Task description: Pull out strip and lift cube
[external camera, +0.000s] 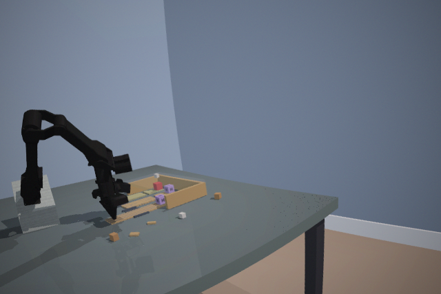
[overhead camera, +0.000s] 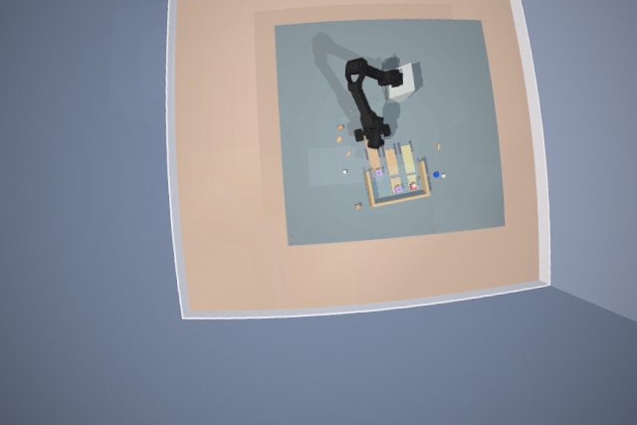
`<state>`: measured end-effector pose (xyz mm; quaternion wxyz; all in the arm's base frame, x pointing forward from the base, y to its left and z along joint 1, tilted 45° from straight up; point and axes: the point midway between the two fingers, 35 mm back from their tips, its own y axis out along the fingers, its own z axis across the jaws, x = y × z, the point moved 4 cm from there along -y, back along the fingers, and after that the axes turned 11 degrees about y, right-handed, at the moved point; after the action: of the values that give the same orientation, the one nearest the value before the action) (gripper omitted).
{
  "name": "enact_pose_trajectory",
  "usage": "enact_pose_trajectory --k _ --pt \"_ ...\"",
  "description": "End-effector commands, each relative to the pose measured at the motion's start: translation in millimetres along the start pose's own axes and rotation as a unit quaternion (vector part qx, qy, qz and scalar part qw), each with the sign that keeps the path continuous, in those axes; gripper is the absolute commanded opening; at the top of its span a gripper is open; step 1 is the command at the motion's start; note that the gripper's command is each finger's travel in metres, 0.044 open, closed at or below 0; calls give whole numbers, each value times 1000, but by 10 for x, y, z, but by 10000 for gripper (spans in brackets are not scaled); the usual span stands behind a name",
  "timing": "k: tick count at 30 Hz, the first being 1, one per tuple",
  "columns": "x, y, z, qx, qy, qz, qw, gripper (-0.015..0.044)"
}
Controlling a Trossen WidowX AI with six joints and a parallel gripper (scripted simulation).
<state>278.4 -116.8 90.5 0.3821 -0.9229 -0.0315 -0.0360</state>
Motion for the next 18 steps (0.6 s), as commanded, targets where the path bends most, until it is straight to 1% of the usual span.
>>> enact_pose_trajectory --k 1,18 --pt "-106 50 -5 1 -3 12 1000 0" --pt "-352 46 -48 1 -4 12 1000 0"
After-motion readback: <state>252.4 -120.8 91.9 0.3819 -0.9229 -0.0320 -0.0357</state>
